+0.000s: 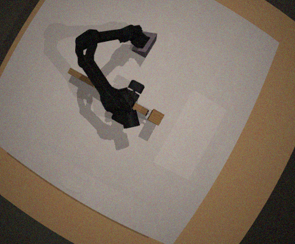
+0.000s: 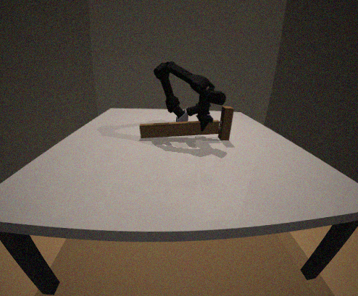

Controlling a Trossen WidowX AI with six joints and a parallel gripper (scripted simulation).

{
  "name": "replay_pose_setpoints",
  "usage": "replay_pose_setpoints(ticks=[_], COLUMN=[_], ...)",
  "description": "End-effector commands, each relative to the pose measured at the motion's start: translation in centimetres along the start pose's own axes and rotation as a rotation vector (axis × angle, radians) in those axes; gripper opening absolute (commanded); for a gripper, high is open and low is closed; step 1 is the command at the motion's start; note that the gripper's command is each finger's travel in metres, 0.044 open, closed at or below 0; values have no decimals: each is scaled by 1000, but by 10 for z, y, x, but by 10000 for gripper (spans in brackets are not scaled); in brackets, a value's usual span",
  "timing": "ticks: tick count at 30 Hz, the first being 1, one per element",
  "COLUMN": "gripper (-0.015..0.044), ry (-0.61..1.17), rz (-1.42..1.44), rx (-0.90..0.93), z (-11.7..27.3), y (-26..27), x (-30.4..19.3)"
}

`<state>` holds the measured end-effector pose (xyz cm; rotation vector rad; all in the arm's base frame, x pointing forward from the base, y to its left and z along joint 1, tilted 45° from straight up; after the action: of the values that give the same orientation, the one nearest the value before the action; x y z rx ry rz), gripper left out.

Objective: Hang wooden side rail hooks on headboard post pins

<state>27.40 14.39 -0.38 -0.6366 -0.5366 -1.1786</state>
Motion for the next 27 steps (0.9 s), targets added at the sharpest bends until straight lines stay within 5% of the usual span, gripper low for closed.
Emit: replay_pose_setpoints(ticks=[1,27], gripper=[0,0], ry=[3,3], rz=[-2,-2], rx=[9,9], z=[3,5], y=[1,2], x=[-2,-4])
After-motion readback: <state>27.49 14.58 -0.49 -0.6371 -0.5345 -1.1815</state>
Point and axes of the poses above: the point midway between the two fingers, 35 mm back from their tips, its own z axis back along the fingers, its own y axis across the jaws, x = y × z, the point moved 6 cm from there along z, back along the fingers, and after that the axes turned 14 degrees about z, right-handed, at the moved point
